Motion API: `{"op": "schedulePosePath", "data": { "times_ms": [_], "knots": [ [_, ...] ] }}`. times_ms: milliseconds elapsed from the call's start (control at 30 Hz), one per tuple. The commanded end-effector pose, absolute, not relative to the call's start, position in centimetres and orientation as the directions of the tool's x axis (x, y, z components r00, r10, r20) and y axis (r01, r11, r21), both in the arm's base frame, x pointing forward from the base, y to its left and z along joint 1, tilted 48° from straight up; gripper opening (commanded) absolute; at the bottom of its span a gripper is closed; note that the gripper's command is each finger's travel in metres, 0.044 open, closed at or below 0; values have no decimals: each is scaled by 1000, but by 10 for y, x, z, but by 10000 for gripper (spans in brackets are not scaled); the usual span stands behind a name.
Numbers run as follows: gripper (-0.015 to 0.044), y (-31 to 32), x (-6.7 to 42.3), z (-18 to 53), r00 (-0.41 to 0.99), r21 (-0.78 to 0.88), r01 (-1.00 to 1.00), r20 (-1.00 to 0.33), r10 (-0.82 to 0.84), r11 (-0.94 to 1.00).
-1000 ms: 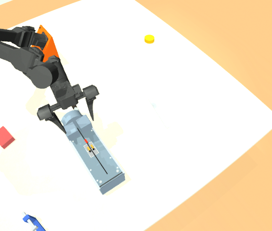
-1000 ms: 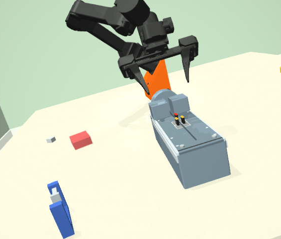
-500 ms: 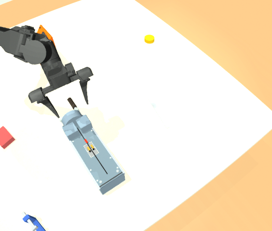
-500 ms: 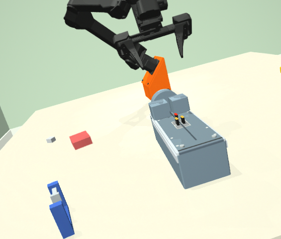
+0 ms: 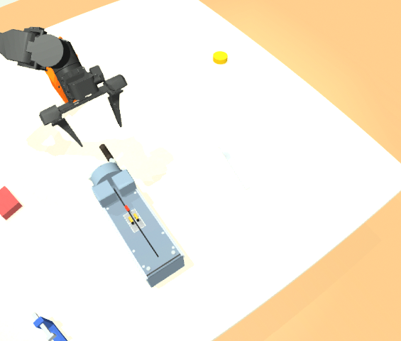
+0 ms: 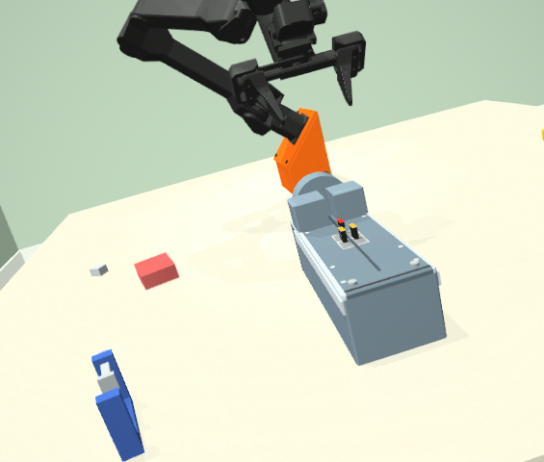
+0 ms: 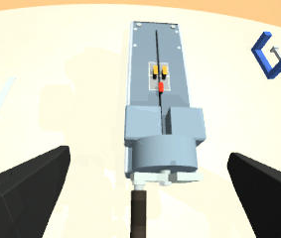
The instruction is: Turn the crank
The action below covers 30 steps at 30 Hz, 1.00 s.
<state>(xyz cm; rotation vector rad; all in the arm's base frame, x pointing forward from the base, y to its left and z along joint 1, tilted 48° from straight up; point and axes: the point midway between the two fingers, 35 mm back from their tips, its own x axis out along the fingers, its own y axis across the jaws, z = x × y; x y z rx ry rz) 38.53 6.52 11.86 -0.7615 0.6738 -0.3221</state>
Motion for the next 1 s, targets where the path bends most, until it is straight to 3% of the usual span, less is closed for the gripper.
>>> {"op": "schedulePosePath", "data": {
  "times_ms": [0,967],
  "knots": [
    [440,65,368,115,756,-734,14,-436,-488,679],
    [440,8,372,61,757,-737,11,-436,-487,676]
  ]
}}
